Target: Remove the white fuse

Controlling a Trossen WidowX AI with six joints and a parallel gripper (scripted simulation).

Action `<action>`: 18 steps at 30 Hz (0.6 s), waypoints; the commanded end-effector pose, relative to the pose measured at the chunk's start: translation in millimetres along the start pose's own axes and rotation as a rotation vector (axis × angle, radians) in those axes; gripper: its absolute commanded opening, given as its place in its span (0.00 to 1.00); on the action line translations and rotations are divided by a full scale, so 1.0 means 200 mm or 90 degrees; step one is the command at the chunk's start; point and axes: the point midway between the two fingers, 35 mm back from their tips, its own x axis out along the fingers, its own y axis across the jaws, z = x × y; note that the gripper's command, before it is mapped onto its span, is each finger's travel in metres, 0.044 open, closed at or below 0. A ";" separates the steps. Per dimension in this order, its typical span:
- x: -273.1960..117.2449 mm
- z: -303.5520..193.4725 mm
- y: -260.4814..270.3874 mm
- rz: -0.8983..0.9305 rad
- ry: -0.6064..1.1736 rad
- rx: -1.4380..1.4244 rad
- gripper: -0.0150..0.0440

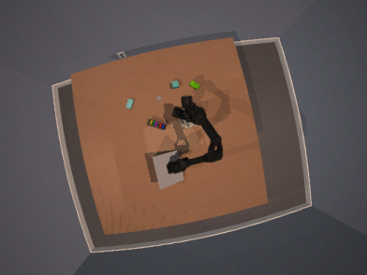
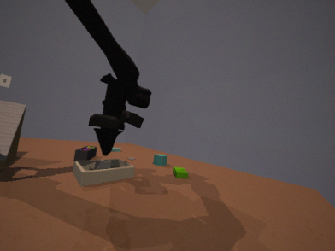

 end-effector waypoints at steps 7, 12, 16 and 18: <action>-0.18 0.00 0.00 -0.001 0.001 -0.001 0.81; -0.18 0.00 0.00 -0.001 0.001 -0.001 0.81; -0.18 0.00 0.00 -0.001 0.001 -0.001 0.81; -0.17 -0.01 0.00 0.000 0.003 -0.003 0.81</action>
